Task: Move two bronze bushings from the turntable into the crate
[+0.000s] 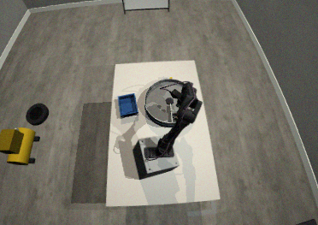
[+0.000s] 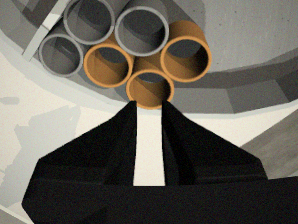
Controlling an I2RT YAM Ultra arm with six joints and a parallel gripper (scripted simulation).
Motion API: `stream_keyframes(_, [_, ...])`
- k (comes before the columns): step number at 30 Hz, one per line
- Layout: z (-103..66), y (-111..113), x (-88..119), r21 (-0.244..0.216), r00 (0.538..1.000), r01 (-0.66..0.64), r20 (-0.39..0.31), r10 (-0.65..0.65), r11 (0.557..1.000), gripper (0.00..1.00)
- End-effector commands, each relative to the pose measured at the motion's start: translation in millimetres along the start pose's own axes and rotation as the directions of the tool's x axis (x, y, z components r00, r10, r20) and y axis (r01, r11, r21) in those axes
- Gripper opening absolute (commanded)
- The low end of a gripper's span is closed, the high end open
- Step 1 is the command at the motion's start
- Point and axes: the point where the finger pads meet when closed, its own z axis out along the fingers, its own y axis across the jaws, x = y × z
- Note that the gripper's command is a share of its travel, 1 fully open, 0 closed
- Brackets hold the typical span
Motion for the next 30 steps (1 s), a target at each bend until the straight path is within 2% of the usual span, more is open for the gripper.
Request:
stream_keyframes(1, [18.9,-43.1,-5.3,0.081,0.998,0.018,0.057,-0.022,0.997,0.15])
stream_keyframes(2, [25.0,-46.9,-3.4,0.081,0.998,0.018,0.056,-0.022,0.997,0.15])
stream_keyframes(4, [26.1,-47.6,-3.1,0.082,0.998,0.018,0.056,-0.022,0.997,0.15])
stream_keyframes(5, [22.3,-46.9,-9.1,0.090,0.997,0.031,0.062,-0.037,0.995,0.15])
stream_keyframes(6, [10.7,-50.9,-8.7,0.119,0.997,0.025,0.072,-0.034,0.993,0.15])
stream_keyframes(10, [11.2,-50.8,-8.8,0.118,0.997,0.025,0.071,-0.034,0.993,0.15])
stream_keyframes(11, [17.2,-48.4,-9.8,0.103,0.997,0.031,0.066,-0.038,0.994,0.15])
stream_keyframes(16, [18.2,-45.1,-8.8,0.089,0.997,0.035,0.062,-0.041,0.995,0.15])
stream_keyframes(30, [18.2,-45.1,-8.8,0.089,0.997,0.035,0.062,-0.040,0.995,0.15])
